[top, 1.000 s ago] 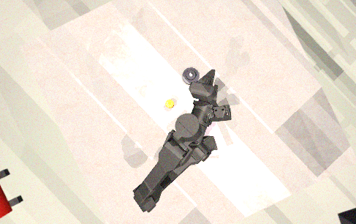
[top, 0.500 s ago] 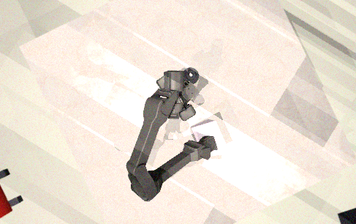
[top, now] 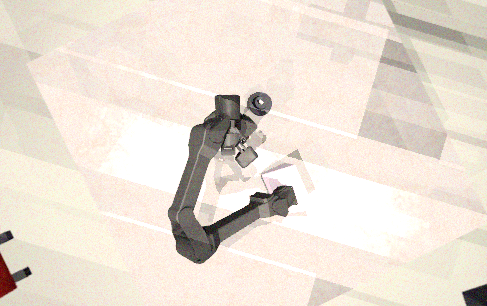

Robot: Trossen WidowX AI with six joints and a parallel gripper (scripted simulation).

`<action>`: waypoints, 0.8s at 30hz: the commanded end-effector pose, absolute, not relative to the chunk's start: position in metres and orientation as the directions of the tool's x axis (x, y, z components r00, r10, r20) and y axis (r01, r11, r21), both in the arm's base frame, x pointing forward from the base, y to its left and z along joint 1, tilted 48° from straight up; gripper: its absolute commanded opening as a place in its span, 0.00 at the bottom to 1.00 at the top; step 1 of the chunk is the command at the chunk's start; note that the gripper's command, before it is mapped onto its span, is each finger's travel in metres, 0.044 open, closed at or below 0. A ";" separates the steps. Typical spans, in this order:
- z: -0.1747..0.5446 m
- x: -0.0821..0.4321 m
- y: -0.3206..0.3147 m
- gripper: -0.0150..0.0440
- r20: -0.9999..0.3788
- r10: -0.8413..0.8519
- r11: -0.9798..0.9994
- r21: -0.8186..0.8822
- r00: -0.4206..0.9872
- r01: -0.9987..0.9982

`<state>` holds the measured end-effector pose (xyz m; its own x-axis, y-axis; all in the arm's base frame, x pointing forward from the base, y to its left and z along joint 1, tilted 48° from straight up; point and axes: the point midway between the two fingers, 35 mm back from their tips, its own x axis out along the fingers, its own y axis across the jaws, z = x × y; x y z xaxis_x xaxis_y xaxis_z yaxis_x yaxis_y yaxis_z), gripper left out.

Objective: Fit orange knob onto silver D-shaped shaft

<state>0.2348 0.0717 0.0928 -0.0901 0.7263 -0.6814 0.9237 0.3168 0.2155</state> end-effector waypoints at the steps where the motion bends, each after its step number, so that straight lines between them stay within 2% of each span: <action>1: 0.083 0.231 0.085 1.00 -0.676 0.731 0.319 0.212 -0.097 0.924; 24: 0.059 0.229 0.113 1.00 -0.678 0.729 0.322 0.212 -0.098 0.923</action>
